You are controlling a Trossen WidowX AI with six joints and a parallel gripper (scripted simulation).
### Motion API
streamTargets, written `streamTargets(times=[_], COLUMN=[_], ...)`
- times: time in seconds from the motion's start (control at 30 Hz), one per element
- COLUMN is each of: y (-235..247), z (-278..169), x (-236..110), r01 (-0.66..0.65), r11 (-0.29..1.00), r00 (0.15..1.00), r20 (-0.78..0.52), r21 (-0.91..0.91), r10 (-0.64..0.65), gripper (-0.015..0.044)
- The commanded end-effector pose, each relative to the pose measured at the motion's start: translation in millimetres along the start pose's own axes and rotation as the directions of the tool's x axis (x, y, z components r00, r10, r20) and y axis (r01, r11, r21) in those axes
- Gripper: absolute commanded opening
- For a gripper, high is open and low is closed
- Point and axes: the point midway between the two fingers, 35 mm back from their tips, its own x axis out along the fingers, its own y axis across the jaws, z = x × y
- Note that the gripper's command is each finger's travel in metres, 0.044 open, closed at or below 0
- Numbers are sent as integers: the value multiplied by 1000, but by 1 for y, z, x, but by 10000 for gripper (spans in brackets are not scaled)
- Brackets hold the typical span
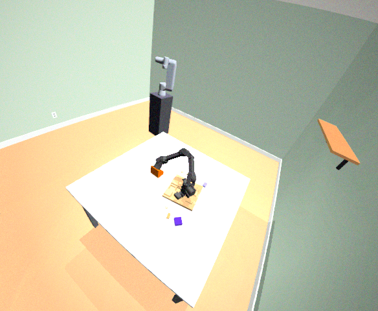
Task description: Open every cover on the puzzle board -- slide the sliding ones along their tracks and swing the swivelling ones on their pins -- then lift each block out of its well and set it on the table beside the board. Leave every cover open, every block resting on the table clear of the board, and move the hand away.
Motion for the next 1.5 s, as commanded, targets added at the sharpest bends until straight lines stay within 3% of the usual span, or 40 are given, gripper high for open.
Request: streamTargets(times=[0.0, 1.47], y=[0, 0], z=[0, -1], x=[-4, -7], r01=[-1, -5], r11=[1000, 1000], r00=[1000, 1000], r20=[0, 0], r21=[-2, -1], r10=[1, 5], gripper=[0, 0])
